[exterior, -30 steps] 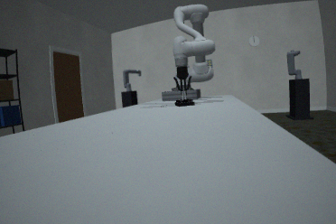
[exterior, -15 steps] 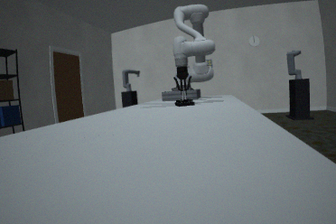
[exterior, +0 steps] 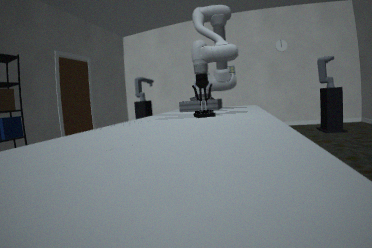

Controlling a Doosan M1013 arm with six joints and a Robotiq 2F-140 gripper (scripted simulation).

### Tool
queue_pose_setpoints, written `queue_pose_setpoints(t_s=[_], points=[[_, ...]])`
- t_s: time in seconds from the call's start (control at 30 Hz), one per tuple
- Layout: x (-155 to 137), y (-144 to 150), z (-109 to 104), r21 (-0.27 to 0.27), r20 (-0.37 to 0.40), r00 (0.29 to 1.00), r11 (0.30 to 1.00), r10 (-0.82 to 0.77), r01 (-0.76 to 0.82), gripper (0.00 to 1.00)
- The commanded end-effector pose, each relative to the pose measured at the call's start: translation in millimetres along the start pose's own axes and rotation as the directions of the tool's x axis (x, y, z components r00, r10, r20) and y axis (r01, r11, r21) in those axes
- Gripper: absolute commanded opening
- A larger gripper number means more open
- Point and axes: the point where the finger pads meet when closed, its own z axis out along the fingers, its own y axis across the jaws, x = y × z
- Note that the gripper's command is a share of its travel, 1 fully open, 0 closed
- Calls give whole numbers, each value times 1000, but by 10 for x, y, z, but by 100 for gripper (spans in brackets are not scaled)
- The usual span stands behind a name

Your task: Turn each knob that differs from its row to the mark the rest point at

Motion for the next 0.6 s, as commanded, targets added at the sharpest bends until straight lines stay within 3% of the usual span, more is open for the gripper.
queue_pose_setpoints(t_s=[0.0,0.57], points=[[0,1,-1,0,0,1000,1000,0,0,12],[0,0,-158,0,0,1000,1000,0,0,12]])
